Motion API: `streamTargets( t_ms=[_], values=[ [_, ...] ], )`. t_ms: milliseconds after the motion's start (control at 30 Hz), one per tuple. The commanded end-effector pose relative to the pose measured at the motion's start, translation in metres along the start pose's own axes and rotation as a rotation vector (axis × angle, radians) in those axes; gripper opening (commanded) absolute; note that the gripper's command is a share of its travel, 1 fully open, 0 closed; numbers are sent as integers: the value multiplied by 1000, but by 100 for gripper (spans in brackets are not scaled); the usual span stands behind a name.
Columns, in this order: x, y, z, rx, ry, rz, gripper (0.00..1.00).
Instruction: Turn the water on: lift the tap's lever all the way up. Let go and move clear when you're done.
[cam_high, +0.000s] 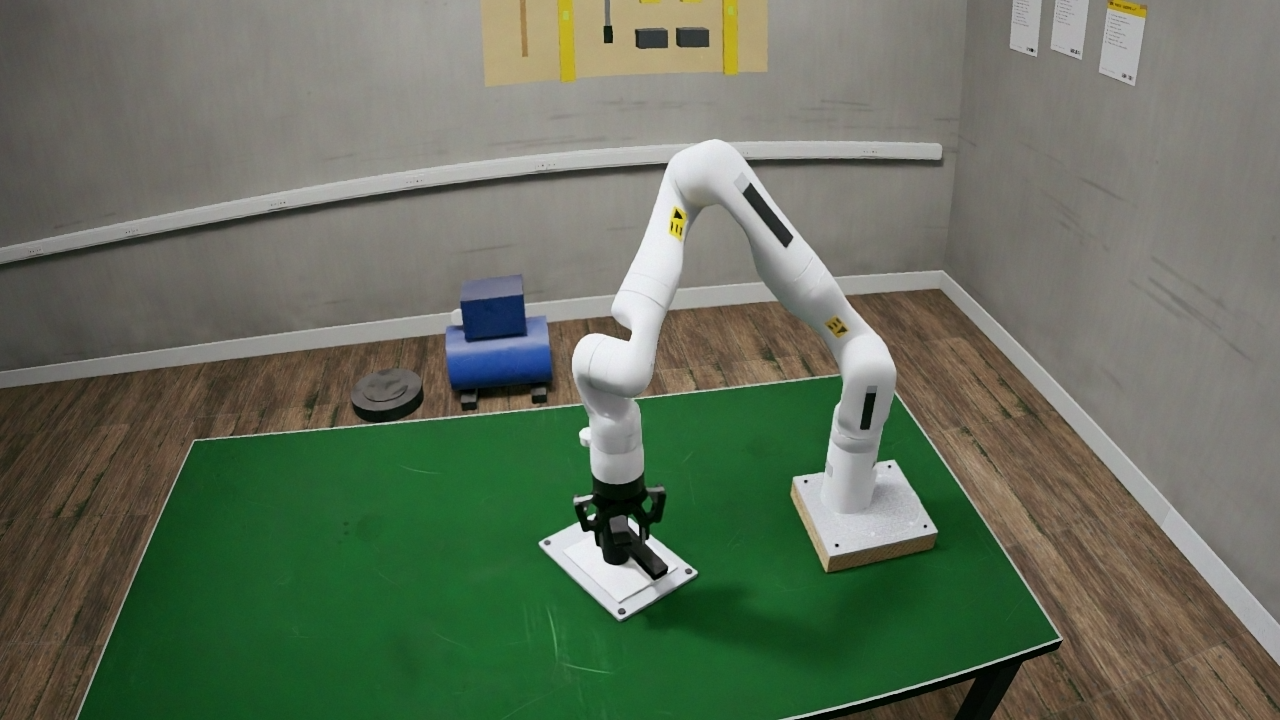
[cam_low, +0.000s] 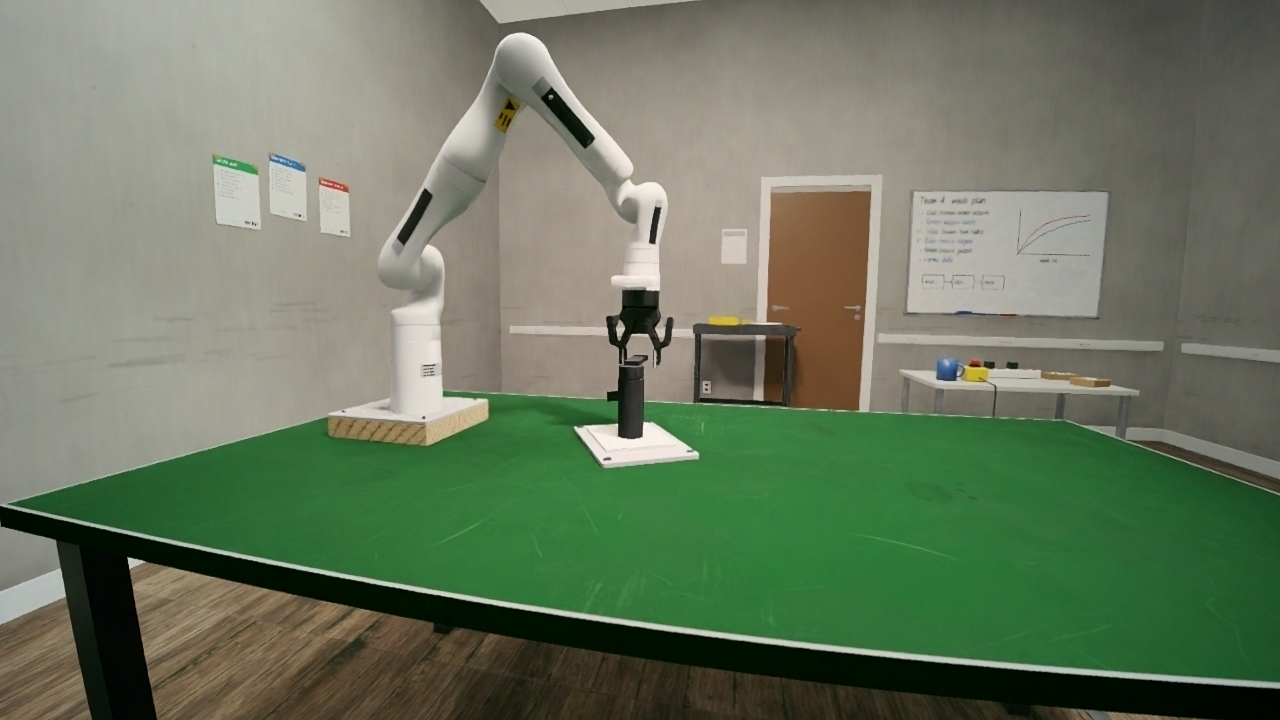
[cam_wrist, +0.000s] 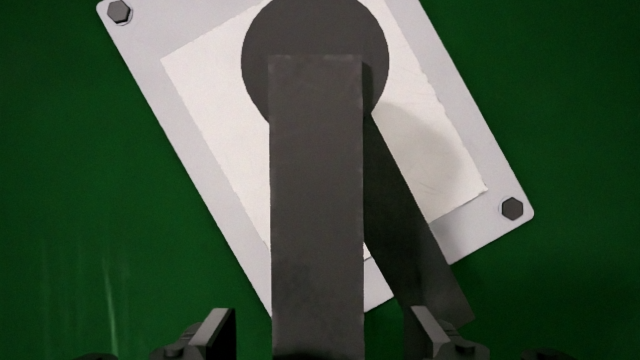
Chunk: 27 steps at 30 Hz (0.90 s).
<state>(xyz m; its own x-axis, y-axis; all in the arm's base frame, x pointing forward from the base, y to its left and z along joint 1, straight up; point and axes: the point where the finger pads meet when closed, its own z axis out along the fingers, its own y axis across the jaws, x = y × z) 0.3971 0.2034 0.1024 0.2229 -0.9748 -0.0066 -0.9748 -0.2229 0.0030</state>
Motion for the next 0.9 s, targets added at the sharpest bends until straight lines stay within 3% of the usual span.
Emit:
streamTargets(
  t_ms=[0,433,467,867],
  values=[
    [0,0,-1,2,0,0,67],
    [0,0,-1,2,0,0,67],
    [0,0,-1,2,0,0,10],
    [0,0,-1,2,0,0,10]
  ],
)
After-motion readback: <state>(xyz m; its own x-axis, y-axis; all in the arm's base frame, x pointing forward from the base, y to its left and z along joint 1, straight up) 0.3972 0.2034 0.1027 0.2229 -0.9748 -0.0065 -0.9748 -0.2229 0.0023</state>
